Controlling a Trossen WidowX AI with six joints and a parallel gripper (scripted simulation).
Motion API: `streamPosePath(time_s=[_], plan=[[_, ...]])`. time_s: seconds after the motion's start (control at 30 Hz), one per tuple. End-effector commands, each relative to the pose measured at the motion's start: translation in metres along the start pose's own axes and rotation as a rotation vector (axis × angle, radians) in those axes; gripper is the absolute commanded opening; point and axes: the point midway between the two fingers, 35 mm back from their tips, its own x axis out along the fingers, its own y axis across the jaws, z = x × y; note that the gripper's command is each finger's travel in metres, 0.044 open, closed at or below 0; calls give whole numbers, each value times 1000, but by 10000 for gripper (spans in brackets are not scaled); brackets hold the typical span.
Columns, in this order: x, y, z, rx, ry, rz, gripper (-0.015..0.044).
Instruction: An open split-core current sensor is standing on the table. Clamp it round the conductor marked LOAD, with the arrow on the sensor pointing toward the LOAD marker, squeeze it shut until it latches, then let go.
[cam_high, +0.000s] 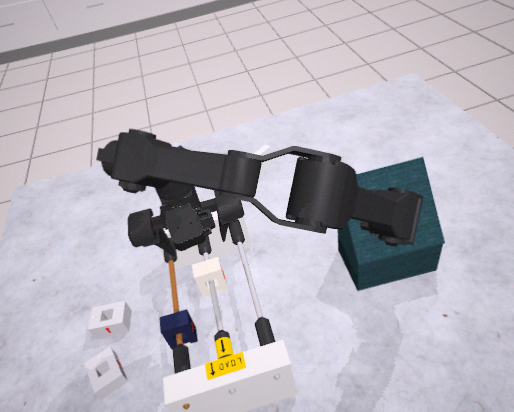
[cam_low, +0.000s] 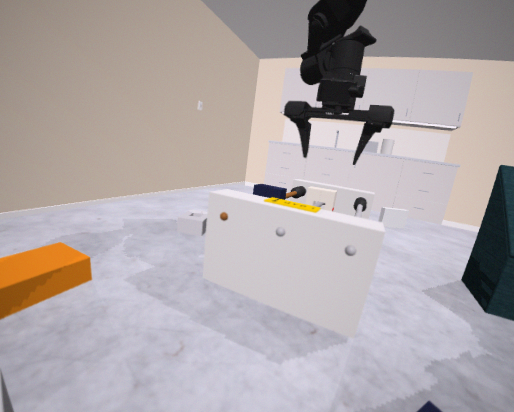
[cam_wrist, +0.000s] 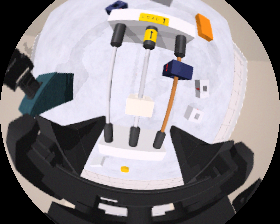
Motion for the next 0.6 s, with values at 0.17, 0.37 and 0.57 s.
streamPosePath(time_s=[0.17,0.37,0.57], plan=[[0,0,0,-3,2,2,440],[0,0,0,-3,2,2,440],[2,5,14,175,75,9,440]])
